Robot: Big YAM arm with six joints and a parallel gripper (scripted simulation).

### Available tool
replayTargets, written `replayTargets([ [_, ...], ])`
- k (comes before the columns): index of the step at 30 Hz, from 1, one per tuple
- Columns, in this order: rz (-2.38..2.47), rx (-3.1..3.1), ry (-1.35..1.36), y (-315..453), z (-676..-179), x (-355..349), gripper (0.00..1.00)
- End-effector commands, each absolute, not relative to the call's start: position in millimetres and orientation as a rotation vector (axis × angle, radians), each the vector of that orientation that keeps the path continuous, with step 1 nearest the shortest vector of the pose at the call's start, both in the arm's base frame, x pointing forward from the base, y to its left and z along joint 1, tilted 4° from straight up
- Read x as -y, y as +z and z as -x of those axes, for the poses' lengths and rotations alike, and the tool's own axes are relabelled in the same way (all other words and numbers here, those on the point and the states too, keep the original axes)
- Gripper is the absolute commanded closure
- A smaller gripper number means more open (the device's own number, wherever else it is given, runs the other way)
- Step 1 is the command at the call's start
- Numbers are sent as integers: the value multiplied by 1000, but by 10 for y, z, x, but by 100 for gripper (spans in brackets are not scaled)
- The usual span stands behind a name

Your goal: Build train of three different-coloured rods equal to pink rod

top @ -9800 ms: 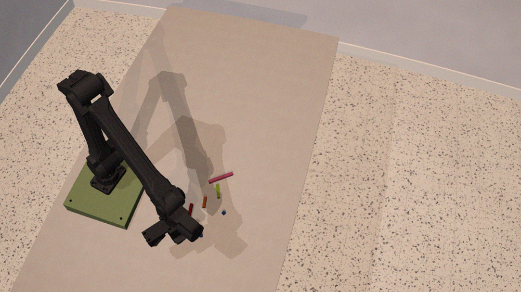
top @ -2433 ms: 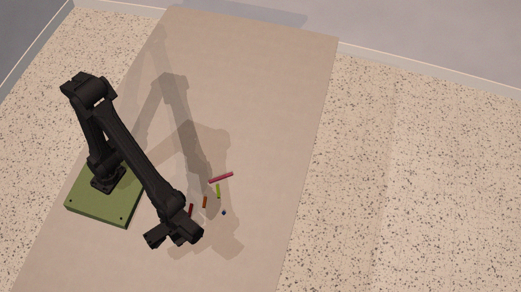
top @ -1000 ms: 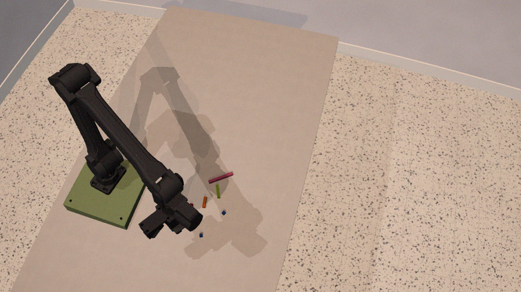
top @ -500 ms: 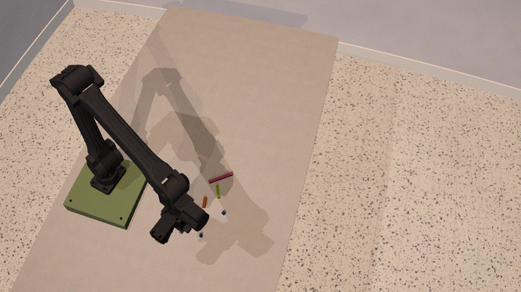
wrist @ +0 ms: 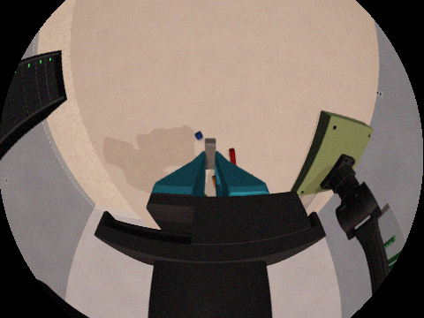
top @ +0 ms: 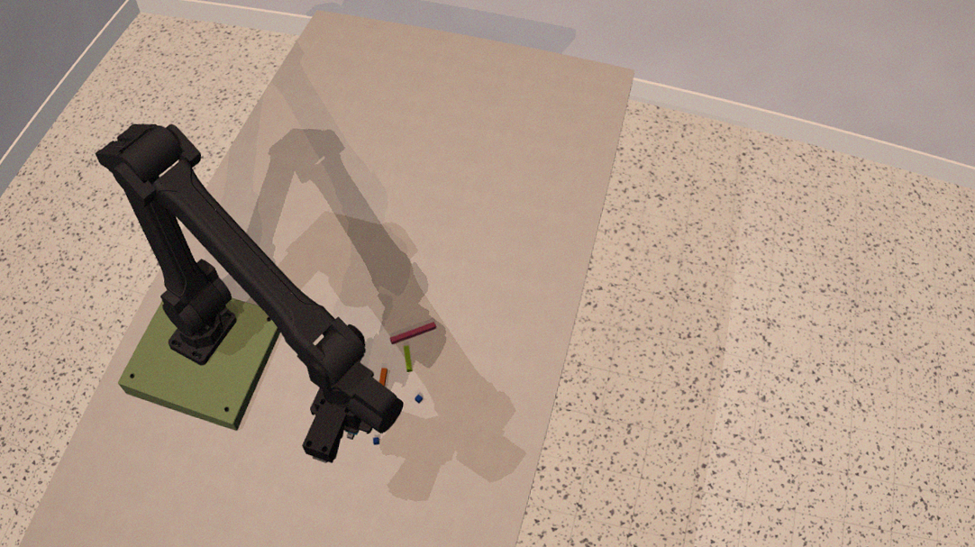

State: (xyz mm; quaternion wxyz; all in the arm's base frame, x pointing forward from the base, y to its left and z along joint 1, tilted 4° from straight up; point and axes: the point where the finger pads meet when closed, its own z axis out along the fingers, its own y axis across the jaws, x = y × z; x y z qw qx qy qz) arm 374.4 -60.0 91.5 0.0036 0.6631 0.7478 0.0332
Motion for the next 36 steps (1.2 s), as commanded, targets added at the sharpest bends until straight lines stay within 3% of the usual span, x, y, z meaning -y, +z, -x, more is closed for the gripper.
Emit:
replayTargets([
  [1,-1998,-2346,138,1114,-3913,654,96],
  [24,-1443,-2711,116,1118,-4215,480,96],
  [36,-1445,-2690,123,1178,-4183,544,96],
])
